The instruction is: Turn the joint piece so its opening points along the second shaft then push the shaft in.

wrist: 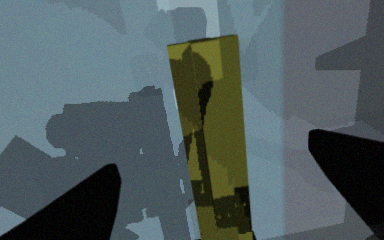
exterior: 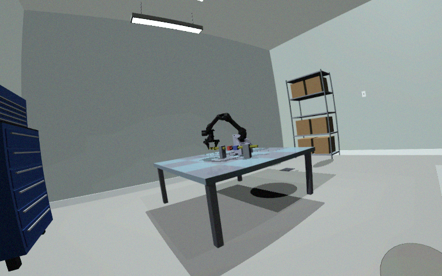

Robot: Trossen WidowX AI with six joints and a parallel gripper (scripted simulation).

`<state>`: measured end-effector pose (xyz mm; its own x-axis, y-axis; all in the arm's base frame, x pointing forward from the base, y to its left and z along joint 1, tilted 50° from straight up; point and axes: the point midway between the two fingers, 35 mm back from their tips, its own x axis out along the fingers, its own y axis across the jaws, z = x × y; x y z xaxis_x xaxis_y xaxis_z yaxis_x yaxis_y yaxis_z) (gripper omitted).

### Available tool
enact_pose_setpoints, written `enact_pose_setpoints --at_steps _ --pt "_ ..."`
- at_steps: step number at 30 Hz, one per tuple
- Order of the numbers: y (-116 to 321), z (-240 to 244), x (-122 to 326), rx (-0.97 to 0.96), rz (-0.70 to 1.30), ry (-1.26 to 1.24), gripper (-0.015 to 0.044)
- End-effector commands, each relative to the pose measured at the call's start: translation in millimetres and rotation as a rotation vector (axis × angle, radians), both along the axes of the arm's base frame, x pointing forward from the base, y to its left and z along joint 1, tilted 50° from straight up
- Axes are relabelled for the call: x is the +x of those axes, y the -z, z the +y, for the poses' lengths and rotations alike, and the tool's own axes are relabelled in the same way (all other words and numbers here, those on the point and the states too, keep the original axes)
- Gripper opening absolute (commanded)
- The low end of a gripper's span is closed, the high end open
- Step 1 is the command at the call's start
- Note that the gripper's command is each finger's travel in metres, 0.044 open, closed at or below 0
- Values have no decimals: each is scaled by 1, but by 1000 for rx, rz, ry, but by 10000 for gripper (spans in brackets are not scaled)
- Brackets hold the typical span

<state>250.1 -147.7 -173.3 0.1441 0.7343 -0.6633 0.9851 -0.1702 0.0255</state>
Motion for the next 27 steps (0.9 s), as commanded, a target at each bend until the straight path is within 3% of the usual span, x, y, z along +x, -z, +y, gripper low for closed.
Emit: enact_pose_setpoints --at_steps 1,14,27 --pt "4 6 1 7 4 5 440" --pt "15 21 4 8 4 5 440" --pt "15 21 4 8 4 5 102"
